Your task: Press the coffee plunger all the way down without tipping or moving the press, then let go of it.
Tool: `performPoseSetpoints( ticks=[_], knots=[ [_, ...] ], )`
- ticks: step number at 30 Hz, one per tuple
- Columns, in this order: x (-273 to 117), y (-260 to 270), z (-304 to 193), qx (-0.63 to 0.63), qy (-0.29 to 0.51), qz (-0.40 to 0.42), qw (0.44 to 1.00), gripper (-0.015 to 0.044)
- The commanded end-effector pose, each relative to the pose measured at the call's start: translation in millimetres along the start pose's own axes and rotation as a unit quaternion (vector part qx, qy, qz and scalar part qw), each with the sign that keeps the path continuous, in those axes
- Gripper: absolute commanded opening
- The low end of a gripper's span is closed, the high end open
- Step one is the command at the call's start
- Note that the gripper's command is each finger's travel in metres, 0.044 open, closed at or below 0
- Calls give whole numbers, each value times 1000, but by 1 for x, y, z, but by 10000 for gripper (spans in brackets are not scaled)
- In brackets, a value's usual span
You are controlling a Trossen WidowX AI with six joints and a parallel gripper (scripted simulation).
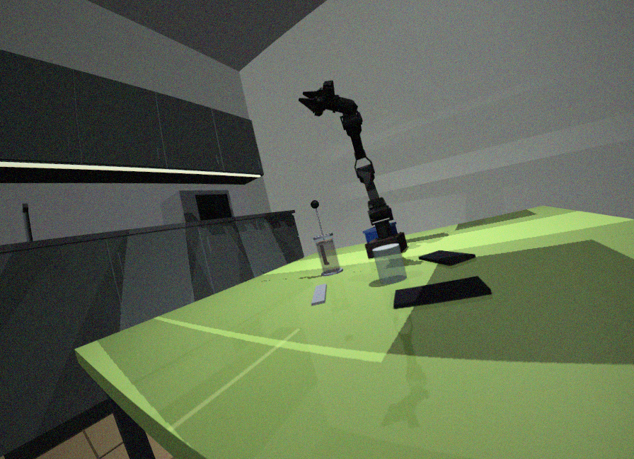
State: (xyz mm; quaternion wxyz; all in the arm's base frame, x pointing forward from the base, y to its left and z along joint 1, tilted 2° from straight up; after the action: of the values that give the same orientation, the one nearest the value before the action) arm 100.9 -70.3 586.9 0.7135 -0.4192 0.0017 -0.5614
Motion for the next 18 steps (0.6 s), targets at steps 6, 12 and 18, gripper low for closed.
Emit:
performPoseSetpoints(
  ticks=[6,12,18],
  knots=[
    [0,22,-4,16,-29,20,999,440],
    [-3,71,-30,63,-34,110,991,440],
    [-16,117,-76,140,43,216,965,440]
  ],
)
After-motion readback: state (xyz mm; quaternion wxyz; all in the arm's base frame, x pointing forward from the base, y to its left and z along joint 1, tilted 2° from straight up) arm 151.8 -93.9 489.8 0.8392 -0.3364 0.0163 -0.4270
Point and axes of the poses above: the point midway between the two fingers, 35 mm back from their tips, its own x axis out along the fingers, its own y axis across the jaws, z = x × y, the point moved 5 cm from there along -x, back along the fingers, and after that the axes turned 7 degrees about x, right-handed, at the moved point
